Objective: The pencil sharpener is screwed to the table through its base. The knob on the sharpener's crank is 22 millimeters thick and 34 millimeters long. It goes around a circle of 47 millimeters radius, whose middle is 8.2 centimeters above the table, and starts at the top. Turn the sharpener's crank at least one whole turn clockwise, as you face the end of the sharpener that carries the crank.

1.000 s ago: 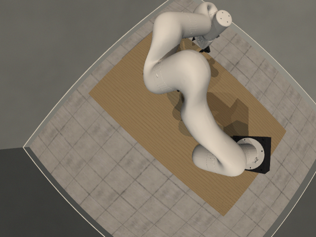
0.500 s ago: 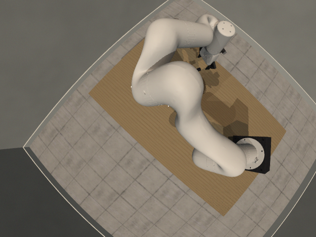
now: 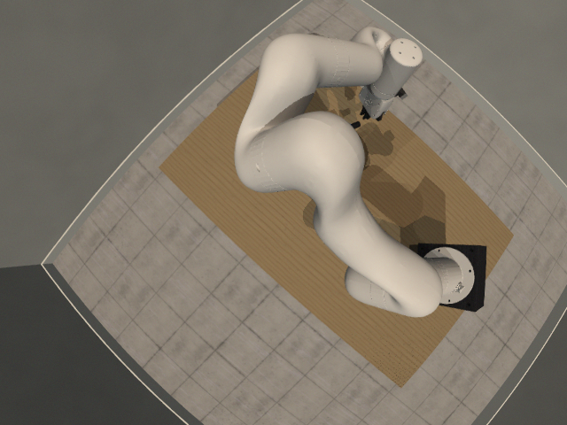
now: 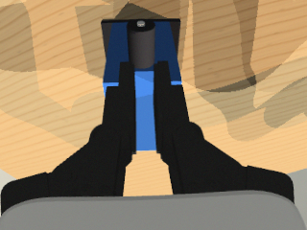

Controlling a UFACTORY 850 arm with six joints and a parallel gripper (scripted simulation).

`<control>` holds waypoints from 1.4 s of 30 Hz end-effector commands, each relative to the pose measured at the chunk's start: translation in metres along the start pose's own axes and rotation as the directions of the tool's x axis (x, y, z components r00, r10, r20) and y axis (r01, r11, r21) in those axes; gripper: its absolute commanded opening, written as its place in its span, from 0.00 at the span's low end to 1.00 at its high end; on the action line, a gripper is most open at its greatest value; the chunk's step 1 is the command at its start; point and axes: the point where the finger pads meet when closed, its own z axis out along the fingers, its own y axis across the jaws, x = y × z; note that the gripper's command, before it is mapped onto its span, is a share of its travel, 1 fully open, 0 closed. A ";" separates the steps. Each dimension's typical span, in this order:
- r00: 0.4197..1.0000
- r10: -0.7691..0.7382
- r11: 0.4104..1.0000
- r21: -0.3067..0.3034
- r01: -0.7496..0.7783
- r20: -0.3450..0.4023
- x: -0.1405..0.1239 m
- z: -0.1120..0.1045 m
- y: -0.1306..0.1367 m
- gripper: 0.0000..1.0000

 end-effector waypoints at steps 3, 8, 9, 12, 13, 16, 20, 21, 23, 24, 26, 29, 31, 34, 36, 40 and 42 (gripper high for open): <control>1.000 -0.001 1.000 0.001 0.001 -0.001 0.000 -0.001 -0.001 0.00; 1.000 -0.001 1.000 0.001 0.001 -0.001 0.000 -0.001 -0.001 0.00; 1.000 -0.001 1.000 0.001 0.001 -0.001 0.000 -0.001 -0.001 0.00; 1.000 -0.001 1.000 0.001 0.001 -0.001 0.000 -0.001 -0.001 0.00; 1.000 -0.001 1.000 0.001 0.001 -0.001 0.000 -0.001 -0.001 0.00; 1.000 -0.001 1.000 0.001 0.001 -0.001 0.000 -0.001 -0.001 0.00; 1.000 -0.001 1.000 0.001 0.001 -0.001 0.000 -0.001 -0.001 0.00; 1.000 -0.001 1.000 0.001 0.001 -0.001 0.000 -0.001 -0.001 0.00; 1.000 -0.001 1.000 0.001 0.001 -0.001 0.000 -0.001 -0.001 0.00; 1.000 -0.001 1.000 0.001 0.001 -0.001 0.000 -0.001 -0.001 0.00; 1.000 -0.001 1.000 0.001 0.001 -0.001 0.000 -0.001 -0.001 0.00; 1.000 -0.001 1.000 0.001 0.001 -0.001 0.000 -0.001 -0.001 0.00; 1.000 -0.001 1.000 0.001 0.001 -0.001 0.000 -0.001 -0.001 0.00; 1.000 -0.001 1.000 0.001 0.001 -0.001 0.000 -0.001 -0.001 0.54; 1.000 -0.001 1.000 0.001 0.001 -0.001 0.000 -0.001 -0.001 0.54; 1.000 -0.001 1.000 0.001 0.001 -0.001 0.000 -0.001 -0.001 0.54; 1.000 -0.001 1.000 0.001 0.001 -0.001 0.000 -0.001 -0.001 0.54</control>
